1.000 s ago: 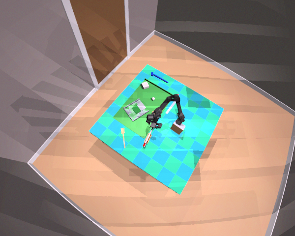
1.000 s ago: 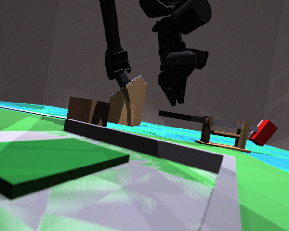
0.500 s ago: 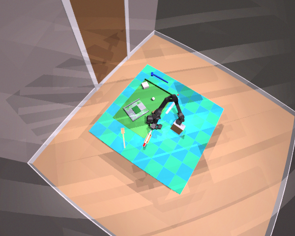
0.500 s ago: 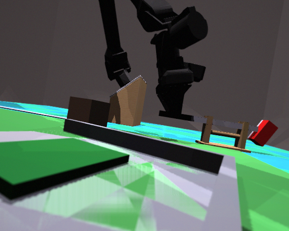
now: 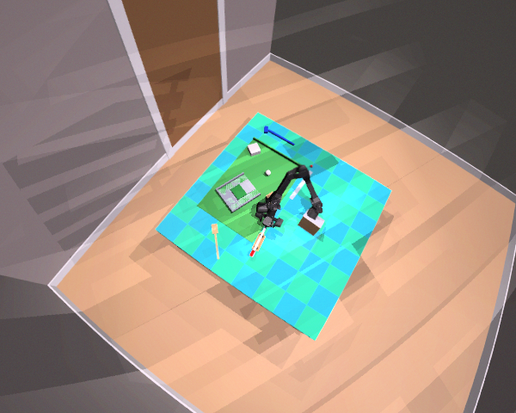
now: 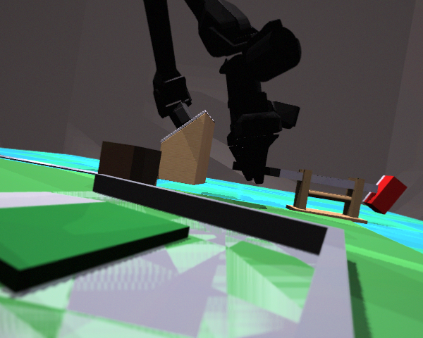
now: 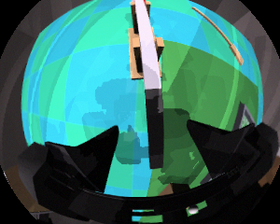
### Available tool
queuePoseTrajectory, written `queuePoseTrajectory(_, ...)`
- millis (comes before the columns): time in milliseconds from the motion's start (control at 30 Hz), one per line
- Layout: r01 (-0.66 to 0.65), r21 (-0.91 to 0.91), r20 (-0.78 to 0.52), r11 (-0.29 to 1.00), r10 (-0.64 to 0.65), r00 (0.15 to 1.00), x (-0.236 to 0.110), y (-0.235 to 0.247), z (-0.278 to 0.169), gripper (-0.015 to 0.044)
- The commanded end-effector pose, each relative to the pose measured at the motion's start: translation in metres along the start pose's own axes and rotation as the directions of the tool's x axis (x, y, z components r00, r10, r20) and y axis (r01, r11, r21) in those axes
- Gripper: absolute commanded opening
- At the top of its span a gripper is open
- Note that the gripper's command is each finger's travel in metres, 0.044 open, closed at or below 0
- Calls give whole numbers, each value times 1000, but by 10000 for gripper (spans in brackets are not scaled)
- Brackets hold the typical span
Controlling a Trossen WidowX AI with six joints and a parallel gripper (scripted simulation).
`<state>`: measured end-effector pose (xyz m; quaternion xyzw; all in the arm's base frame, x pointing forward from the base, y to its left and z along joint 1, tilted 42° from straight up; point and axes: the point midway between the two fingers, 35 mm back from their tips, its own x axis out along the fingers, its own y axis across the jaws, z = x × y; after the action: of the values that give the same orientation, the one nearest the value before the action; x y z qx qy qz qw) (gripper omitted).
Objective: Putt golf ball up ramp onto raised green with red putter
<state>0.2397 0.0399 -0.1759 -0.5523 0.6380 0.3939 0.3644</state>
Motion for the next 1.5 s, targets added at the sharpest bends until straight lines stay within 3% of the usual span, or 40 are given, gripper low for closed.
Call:
queuePoseTrajectory(0, -5, -5, -9, 1000, 5, 1000, 9, 2, -4, 440)
queuePoseTrajectory(200, -5, -5, -10, 1000, 5, 1000, 10, 2, -4, 440)
queuePoseTrajectory(733, -3, 0, -2, 1000, 3, 1000, 7, 1, -3, 20)
queuePoseTrajectory(1033, -3, 0, -1, 1000, 3, 1000, 0, 0, 0, 0)
queuePoseTrajectory(1467, -5, -1, 3, 1000, 5, 1000, -90, 1, 26, 0)
